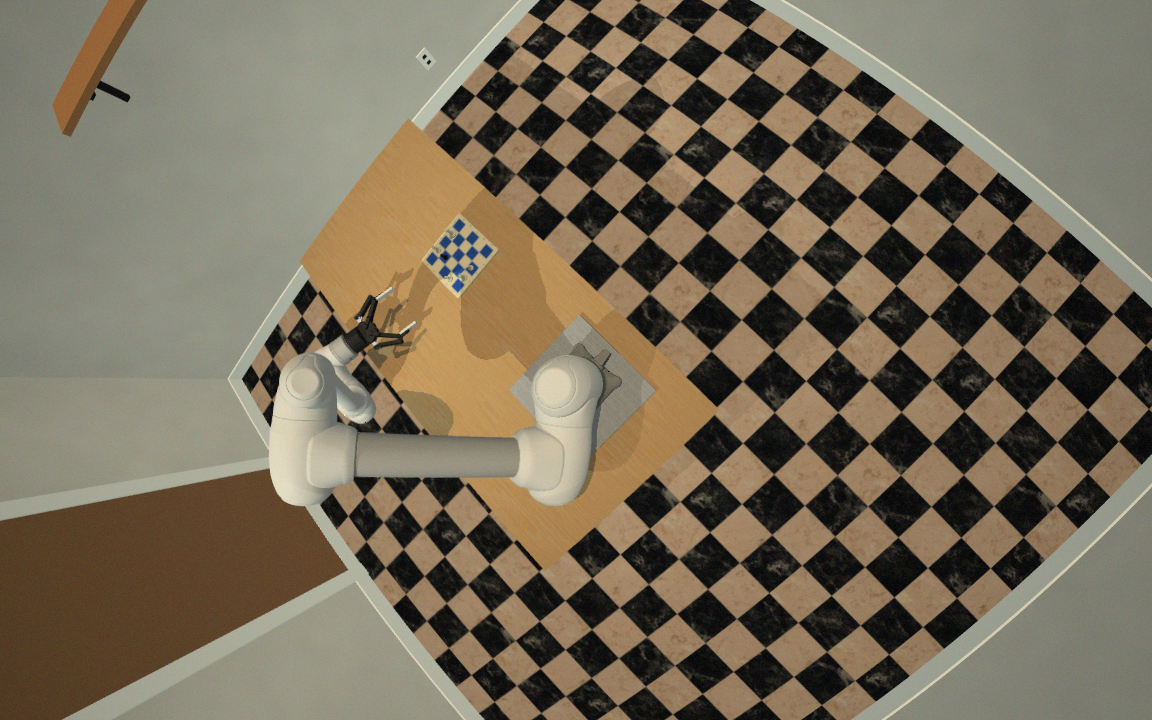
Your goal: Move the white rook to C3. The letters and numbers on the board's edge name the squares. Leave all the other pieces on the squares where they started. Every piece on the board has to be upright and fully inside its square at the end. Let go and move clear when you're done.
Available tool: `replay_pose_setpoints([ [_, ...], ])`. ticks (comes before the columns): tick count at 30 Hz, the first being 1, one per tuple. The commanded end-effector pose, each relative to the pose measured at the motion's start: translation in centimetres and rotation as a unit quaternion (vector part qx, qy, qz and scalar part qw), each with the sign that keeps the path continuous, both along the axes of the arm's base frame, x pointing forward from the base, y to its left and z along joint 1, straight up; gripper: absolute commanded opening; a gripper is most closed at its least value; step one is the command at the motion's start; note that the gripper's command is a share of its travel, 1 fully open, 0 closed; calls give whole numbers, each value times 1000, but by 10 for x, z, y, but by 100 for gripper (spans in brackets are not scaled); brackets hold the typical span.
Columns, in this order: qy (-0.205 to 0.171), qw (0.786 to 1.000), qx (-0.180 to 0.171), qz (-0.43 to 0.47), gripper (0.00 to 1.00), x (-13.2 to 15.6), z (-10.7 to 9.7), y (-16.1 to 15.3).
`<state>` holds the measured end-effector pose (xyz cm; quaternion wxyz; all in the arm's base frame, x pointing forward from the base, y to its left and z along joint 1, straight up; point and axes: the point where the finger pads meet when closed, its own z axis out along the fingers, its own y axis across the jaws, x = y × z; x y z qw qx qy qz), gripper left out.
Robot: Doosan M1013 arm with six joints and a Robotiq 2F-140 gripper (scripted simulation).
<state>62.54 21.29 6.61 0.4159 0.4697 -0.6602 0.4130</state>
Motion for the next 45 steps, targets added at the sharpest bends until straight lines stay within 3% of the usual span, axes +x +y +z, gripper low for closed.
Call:
replay_pose_setpoints([
  [1,0,1000,0,0,100,0,0,0],
  [10,0,1000,0,0,100,0,9,0],
  [14,0,1000,0,0,100,0,30,0],
  [16,0,1000,0,0,100,0,30,0],
  [22,0,1000,0,0,100,0,70,0],
  [26,0,1000,0,0,100,0,87,0],
  [34,2,1000,4,-1,100,0,89,-2],
  [37,20,998,50,-16,100,-5,84,-29],
  [40,48,985,162,-44,100,-21,73,-83],
  [41,48,985,162,-44,100,-21,73,-83],
  [42,53,974,211,-53,100,-29,68,-102],
  [43,53,974,211,-53,100,-29,68,-102],
  [45,46,950,303,-66,100,-48,61,-135],
])
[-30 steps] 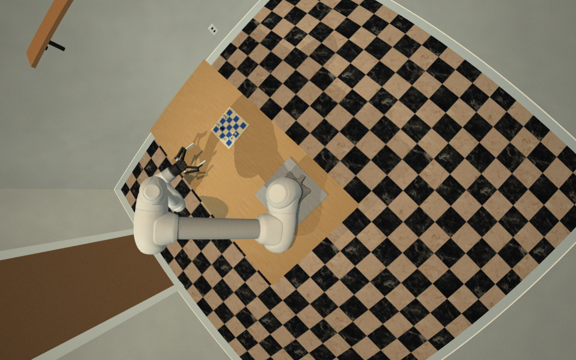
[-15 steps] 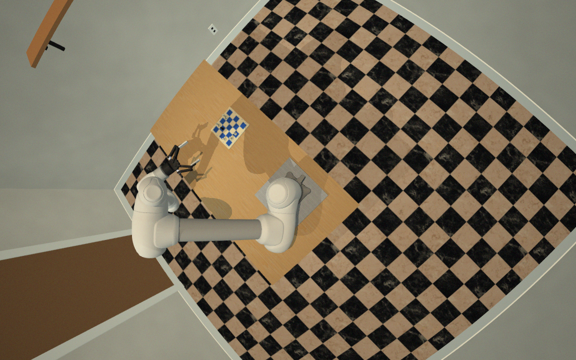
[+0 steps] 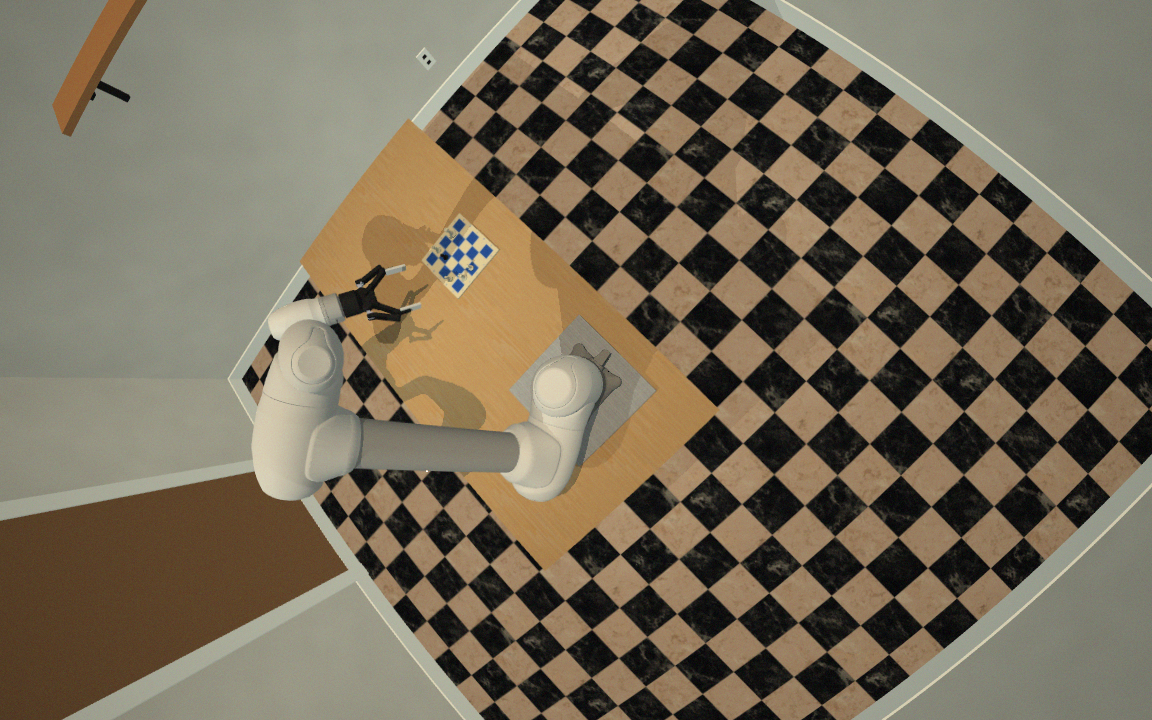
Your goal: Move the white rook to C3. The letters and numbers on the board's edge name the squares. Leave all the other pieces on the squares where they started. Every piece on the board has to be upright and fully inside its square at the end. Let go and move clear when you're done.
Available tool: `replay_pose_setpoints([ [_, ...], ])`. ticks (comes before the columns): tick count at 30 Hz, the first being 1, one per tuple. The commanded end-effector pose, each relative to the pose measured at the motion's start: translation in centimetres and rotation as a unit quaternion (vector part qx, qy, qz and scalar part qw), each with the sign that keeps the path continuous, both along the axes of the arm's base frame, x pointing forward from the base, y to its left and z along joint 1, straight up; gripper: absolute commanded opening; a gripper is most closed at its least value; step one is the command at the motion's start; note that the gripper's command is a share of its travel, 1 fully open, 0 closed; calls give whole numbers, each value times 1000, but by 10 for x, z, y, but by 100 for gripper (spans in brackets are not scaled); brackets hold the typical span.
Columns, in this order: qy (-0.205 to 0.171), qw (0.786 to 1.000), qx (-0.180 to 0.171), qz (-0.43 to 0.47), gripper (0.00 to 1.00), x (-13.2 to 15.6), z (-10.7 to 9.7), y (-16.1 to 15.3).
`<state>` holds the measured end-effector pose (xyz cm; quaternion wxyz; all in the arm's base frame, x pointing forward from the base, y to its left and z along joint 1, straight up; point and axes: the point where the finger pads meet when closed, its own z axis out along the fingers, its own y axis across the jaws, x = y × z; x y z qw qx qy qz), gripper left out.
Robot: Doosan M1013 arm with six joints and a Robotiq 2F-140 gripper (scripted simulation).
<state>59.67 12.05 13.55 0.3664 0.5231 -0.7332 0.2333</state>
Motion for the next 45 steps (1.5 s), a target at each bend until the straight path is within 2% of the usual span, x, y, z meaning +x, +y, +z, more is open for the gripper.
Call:
replay_pose_setpoints([
  [1,0,992,125,-21,100,-19,-9,-43],
  [2,-12,986,164,-28,100,-27,-11,-56],
  [3,-13,984,178,-30,100,-27,-11,-56],
  [5,-13,984,178,-30,100,-27,-11,-56],
  [7,-56,961,269,-44,100,-39,-10,-76],
  [9,-81,948,304,-49,100,-43,-8,-84],
  [10,-106,936,332,-52,100,-45,-5,-91],
  [11,-107,935,333,-53,100,-45,-5,-91],
  [13,-152,915,370,-57,100,-47,3,-103],
  [15,-179,902,388,-58,100,-47,8,-110],
  [18,-189,898,393,-59,100,-47,10,-112],
  [39,-185,899,394,-50,100,-47,9,-112],
  [45,-154,900,407,19,100,-47,8,-112],
])
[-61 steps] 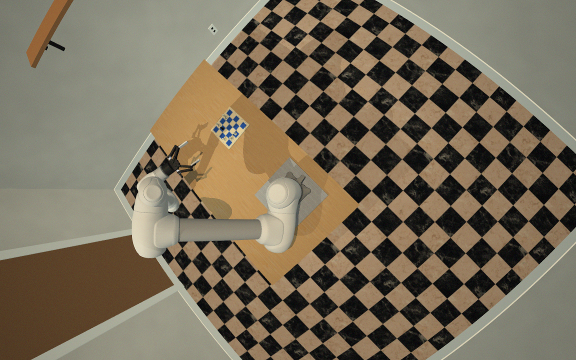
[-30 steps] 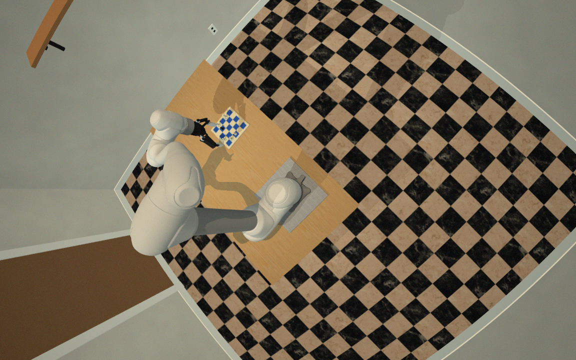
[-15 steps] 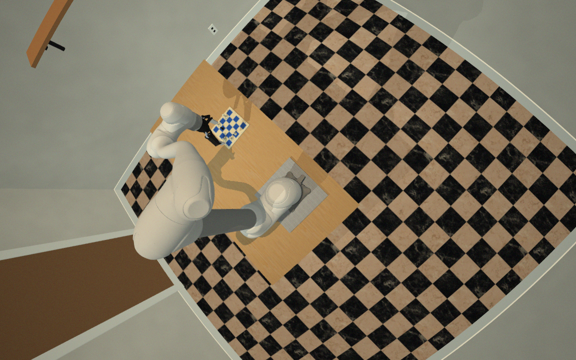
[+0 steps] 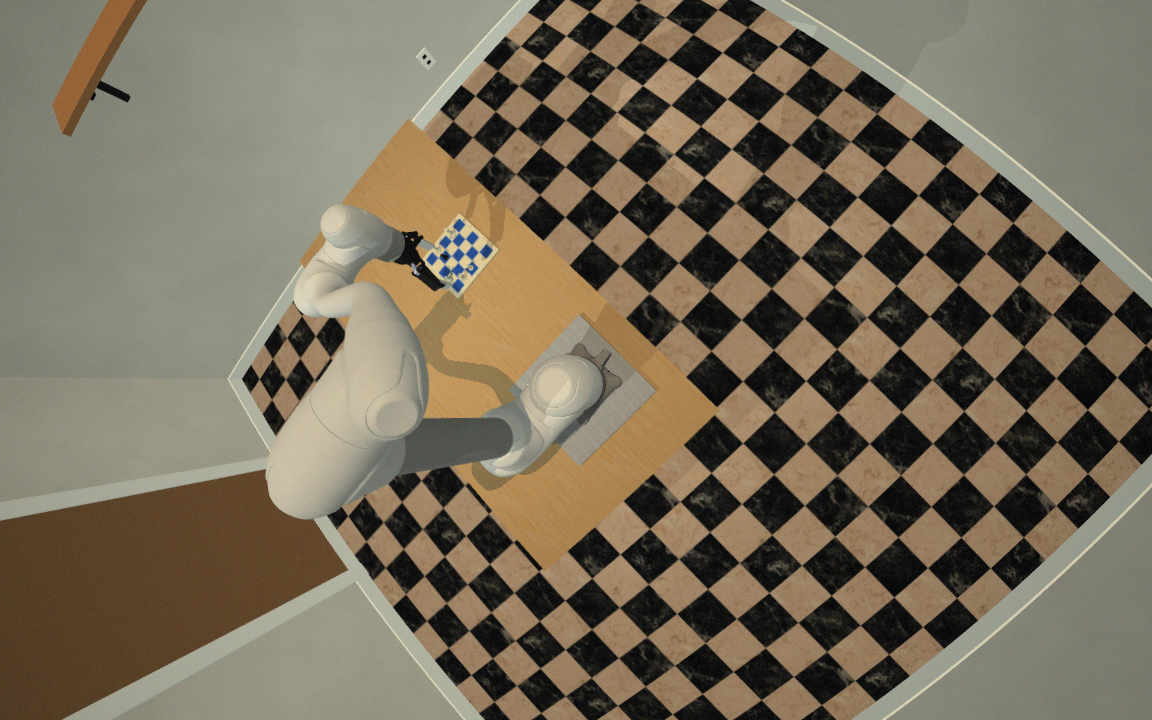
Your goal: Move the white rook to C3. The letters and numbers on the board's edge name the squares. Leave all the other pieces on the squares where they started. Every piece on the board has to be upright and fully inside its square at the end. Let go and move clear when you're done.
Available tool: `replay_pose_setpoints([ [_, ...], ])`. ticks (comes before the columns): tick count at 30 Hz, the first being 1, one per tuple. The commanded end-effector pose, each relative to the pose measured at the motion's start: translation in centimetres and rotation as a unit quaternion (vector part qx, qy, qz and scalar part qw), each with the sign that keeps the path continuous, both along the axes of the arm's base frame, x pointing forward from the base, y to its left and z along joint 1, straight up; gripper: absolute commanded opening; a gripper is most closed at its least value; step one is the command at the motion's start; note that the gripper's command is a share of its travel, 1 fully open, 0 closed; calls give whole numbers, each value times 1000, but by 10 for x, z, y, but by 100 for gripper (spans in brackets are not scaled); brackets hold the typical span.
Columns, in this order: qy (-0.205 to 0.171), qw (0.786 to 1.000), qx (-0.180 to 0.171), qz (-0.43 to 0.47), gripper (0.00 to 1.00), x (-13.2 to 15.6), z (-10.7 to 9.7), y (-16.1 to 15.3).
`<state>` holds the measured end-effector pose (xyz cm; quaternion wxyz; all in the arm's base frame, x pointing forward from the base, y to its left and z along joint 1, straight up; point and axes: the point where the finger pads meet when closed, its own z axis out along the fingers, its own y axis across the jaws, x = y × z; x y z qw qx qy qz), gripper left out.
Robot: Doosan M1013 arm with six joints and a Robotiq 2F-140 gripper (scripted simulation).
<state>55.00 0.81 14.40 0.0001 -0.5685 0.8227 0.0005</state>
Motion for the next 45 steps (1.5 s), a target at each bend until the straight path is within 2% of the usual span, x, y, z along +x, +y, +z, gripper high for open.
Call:
replay_pose_setpoints([
  [1,0,998,1,59,100,0,-1,0],
  [5,0,984,1,176,100,0,-4,0],
  [9,0,952,0,307,100,0,-7,0],
  [11,0,952,0,307,100,0,-7,0],
  [12,0,928,1,373,100,0,-8,0],
  [13,0,914,0,406,100,0,-9,0],
  [15,1,892,-3,452,100,0,-11,0],
  [19,3,833,-7,554,100,0,-15,0],
  [26,9,700,-14,714,100,-1,-22,-1],
  [28,9,700,-14,714,100,-1,-22,-1],
  [29,11,636,-15,771,100,-1,-23,-1],
  [31,13,601,-17,799,100,-1,-25,-1],
  [33,15,553,-17,833,100,-1,-26,-1],
  [43,20,287,-15,958,100,-1,-30,-1],
  [45,20,287,-15,958,100,-1,-30,-1],
])
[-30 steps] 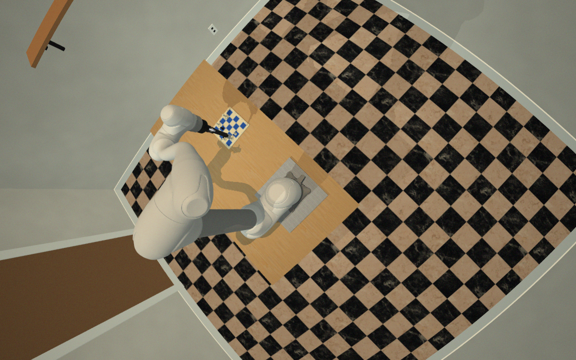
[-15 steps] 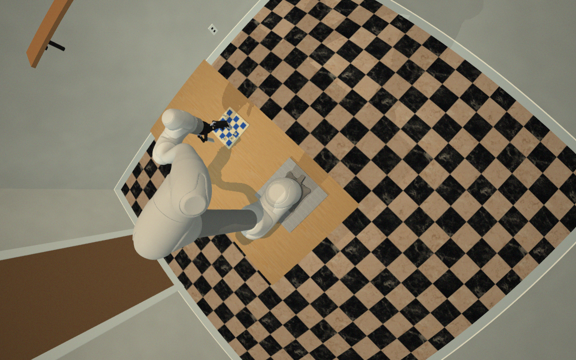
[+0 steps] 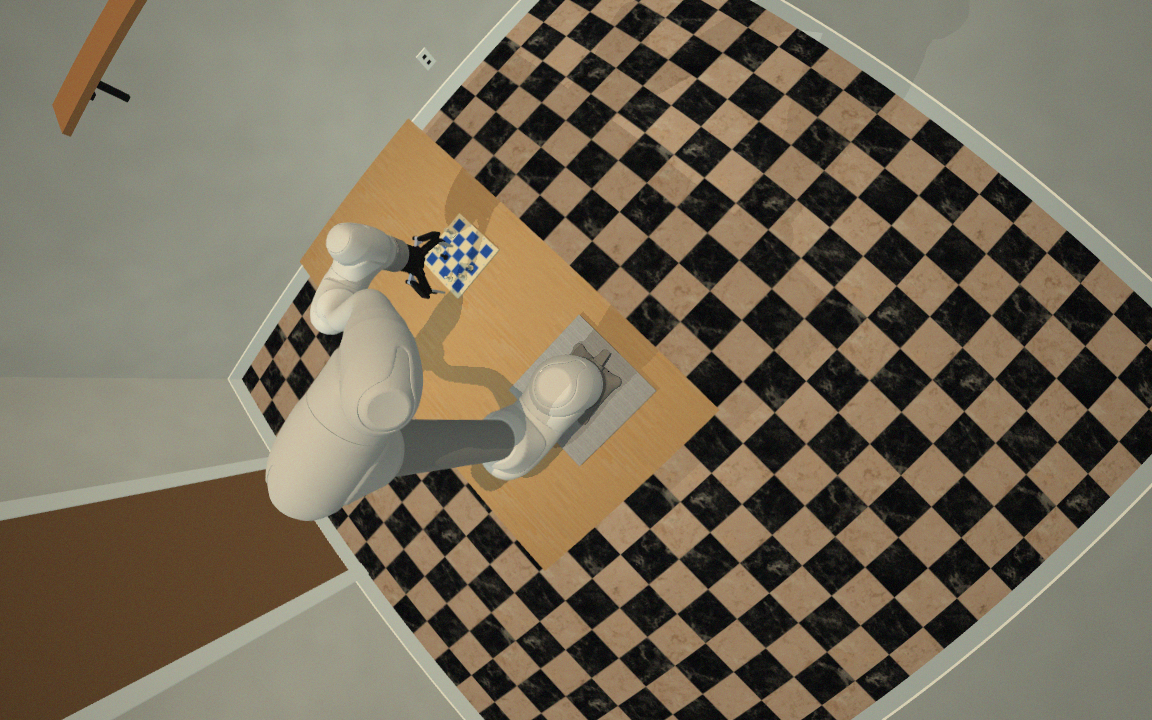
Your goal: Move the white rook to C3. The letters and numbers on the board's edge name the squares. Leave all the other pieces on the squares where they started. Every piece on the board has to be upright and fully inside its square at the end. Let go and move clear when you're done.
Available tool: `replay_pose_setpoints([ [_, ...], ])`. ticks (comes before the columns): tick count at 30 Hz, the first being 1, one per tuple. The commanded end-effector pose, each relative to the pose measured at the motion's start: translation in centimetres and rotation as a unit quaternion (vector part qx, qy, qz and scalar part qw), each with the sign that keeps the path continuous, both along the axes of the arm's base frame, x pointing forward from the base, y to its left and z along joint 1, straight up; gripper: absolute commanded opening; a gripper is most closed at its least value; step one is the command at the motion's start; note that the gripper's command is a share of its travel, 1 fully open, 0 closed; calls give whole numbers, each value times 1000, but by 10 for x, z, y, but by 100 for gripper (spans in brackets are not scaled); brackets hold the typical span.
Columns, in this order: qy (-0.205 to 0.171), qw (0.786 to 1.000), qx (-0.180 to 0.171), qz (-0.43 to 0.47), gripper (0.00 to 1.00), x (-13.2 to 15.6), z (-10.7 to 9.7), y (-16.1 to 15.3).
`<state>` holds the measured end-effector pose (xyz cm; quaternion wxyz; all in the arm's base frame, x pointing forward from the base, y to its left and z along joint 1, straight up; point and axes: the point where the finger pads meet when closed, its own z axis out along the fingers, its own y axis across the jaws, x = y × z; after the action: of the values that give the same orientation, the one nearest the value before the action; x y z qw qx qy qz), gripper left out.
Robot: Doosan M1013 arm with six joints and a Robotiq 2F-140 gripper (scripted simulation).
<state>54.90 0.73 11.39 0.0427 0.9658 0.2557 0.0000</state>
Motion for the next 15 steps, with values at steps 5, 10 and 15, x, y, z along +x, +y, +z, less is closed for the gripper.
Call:
replay_pose_setpoints([
  [5,20,971,26,235,100,0,-1,0],
  [10,25,956,37,290,22,0,-1,0],
  [15,25,956,37,290,22,0,-1,0],
])
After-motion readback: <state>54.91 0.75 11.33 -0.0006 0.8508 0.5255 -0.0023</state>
